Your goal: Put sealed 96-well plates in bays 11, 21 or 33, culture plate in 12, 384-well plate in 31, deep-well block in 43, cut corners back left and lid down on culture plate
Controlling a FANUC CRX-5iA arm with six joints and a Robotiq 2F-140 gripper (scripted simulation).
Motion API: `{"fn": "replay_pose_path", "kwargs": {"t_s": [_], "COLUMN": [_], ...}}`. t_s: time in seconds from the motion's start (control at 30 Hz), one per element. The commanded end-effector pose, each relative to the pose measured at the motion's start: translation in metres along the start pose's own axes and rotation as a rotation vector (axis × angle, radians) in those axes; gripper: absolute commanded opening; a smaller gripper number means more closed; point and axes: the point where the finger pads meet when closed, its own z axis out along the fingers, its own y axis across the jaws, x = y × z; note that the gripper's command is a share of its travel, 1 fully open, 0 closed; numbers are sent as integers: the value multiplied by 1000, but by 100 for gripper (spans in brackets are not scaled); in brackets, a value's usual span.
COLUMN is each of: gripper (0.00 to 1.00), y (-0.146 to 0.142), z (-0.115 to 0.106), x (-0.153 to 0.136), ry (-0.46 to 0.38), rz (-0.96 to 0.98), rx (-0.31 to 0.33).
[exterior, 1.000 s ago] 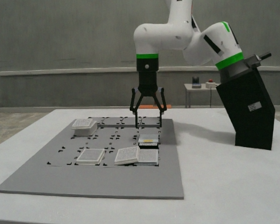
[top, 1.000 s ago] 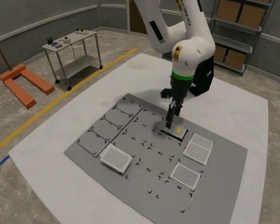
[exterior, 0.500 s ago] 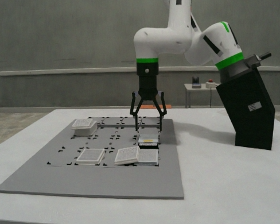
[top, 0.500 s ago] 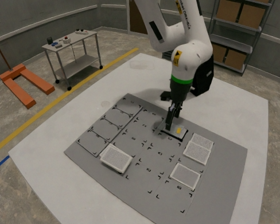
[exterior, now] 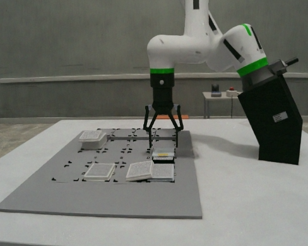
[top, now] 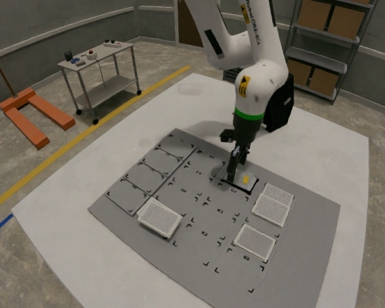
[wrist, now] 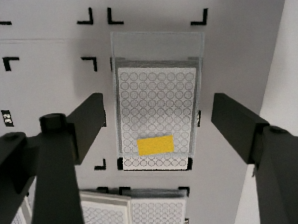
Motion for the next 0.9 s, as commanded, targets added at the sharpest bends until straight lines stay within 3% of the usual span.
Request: {"fn": "replay_pose_path", "kwargs": {"t_s": [0.0, 0.87], "gripper": [70, 70], "y": [-1, -1], "z": [1, 11], "x": [0, 0], "ry": [0, 0], "rz": [0, 0], "rx": [3, 3]}}
